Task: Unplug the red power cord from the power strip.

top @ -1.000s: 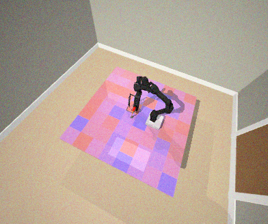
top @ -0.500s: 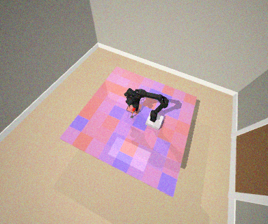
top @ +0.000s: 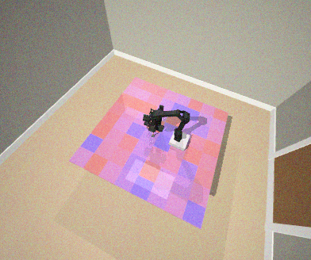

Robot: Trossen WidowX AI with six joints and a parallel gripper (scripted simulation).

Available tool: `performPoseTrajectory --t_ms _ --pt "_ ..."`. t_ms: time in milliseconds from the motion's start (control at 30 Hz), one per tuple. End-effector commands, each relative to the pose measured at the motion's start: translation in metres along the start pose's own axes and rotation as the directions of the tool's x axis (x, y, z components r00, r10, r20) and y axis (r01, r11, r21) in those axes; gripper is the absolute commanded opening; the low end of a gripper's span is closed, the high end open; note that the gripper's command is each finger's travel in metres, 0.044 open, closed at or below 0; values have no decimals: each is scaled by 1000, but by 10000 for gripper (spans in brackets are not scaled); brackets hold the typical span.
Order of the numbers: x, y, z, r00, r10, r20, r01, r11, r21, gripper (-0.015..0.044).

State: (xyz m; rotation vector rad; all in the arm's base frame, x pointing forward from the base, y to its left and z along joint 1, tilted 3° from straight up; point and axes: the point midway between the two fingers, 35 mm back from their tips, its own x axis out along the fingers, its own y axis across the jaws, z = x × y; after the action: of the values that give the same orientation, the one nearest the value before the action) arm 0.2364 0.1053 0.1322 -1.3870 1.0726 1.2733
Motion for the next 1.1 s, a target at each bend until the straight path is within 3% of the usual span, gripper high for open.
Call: performPoseTrajectory --t_ms 0,1067 --pt "2 1 -1 1000 13 1 -13 1000 -8 160" --pt "8 2 -39 1000 13 -2 -13 1000 -8 160"
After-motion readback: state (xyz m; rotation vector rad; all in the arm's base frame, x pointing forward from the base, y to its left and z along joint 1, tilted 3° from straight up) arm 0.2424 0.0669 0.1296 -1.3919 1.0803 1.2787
